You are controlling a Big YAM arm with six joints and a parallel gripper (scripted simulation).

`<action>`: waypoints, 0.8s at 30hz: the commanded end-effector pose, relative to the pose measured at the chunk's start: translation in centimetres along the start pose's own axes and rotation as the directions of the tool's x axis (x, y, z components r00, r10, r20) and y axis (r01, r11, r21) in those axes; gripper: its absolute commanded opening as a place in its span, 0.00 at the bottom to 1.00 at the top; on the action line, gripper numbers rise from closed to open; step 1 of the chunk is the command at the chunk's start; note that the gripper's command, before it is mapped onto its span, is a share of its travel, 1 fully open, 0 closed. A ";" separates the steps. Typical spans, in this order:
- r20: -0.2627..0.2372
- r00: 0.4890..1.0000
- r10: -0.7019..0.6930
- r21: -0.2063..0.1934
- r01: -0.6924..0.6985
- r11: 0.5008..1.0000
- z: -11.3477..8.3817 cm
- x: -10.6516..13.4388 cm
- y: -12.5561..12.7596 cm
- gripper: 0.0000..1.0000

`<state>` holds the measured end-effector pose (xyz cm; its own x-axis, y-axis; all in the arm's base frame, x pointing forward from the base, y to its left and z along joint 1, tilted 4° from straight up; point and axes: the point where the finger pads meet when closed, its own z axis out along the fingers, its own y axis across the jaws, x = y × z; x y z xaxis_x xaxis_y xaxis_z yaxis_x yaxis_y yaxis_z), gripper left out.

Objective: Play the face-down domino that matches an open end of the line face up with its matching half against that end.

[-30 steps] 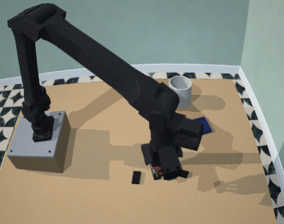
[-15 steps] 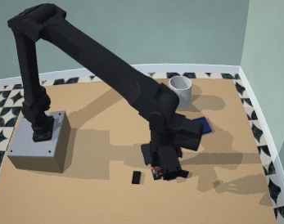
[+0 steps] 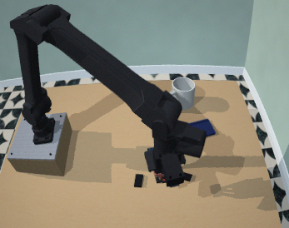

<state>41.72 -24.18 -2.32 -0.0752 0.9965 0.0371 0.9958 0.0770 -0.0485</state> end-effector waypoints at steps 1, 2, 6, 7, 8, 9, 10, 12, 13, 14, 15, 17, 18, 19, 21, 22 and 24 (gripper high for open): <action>0.008 1.000 0.001 0.001 -0.001 1.000 1.9 -0.1 0.8 0.22; 0.008 1.000 0.001 0.001 -0.001 1.000 1.9 -0.1 0.8 0.22; 0.008 1.000 0.001 0.001 -0.001 1.000 1.9 -0.1 0.8 0.22; 0.008 1.000 0.001 0.001 -0.001 1.000 1.9 -0.1 0.8 0.22; 0.008 1.000 0.001 0.001 -0.001 1.000 1.9 -0.1 0.8 0.22; -0.002 1.000 0.001 0.005 -0.001 1.000 2.0 -0.1 0.2 0.22; -0.001 1.000 0.001 0.004 -0.001 1.000 2.4 -0.1 0.3 0.22; 0.002 1.000 0.001 0.003 -0.001 1.000 3.2 -0.1 0.4 0.22; 0.003 1.000 0.001 0.002 -0.001 1.000 3.5 -0.1 0.5 0.22; 0.004 1.000 0.001 0.002 -0.001 1.000 3.9 -0.1 0.6 0.22; 0.006 1.000 0.001 0.001 -0.001 1.000 4.3 -0.1 0.7 0.22; 0.008 1.000 0.001 0.000 -0.001 1.000 5.1 -0.1 0.8 0.22; 0.009 1.000 0.000 -0.001 0.000 1.000 5.5 -0.1 0.9 0.22; 0.009 1.000 0.000 -0.001 0.000 1.000 5.5 -0.1 0.9 0.22; 0.009 1.000 0.000 -0.001 0.000 1.000 5.5 -0.1 0.9 0.22; 0.009 1.000 0.000 -0.001 0.000 1.000 5.5 -0.1 0.9 0.22; 0.009 1.000 0.000 -0.001 0.000 1.000 5.5 -0.1 0.9 0.22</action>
<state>41.31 -23.93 -7.97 -0.0735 0.9962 0.0462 0.9951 0.0764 -0.0632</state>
